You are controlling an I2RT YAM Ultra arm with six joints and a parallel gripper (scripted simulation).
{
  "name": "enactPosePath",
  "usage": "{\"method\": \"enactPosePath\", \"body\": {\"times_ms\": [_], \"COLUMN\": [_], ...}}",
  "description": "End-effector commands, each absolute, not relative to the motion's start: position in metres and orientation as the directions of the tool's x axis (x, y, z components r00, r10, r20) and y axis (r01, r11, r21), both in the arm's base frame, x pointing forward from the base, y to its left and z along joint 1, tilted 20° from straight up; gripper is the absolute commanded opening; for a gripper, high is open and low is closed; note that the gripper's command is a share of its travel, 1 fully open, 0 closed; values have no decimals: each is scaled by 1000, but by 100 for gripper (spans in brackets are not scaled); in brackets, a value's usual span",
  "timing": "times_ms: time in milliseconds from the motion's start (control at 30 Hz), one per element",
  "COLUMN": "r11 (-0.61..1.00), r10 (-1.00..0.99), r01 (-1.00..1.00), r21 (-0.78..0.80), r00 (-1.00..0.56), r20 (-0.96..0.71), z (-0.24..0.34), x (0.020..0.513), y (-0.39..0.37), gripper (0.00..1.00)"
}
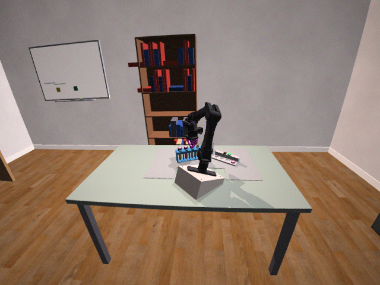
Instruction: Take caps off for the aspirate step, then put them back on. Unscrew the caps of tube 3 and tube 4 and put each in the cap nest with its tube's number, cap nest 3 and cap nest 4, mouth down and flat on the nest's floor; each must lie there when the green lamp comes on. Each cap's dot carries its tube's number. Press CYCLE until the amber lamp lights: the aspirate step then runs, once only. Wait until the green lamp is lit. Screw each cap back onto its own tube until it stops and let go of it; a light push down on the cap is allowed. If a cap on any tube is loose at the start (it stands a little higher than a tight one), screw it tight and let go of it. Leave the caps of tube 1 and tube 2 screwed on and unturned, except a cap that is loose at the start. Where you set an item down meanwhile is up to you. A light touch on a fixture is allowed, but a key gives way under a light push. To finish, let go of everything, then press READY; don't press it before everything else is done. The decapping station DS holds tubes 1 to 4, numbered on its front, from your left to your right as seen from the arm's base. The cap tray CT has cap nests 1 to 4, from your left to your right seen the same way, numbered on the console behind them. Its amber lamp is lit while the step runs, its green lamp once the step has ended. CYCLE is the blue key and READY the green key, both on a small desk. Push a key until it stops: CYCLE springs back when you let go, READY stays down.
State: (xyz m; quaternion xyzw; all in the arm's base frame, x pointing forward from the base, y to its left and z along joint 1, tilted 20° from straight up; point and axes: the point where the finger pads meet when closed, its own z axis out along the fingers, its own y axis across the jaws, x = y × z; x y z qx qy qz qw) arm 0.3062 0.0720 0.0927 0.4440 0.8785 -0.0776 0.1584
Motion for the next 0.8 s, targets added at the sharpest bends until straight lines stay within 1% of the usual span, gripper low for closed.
{"method": "enactPosePath", "body": {"times_ms": [0, 100, 367, 400, 733, 767], "r11": [382, 255, 255, 255, 255, 331], "r10": [884, 929, 929, 929, 929, 904], "r01": [918, 955, 955, 955, 955, 935], "r21": [107, 152, 152, 152, 152, 126], "r00": [-330, -198, -198, -198, -198, -276], "r20": [-332, -314, -314, -314, -314, -325], "z": [96, 96, 96, 96, 96, 96], "x": [308, 308, 308, 308, 308, 307], "y": [74, 74, 74, 74, 74, 74], "gripper": [0, 0, 0, 49, 49, 49]}}
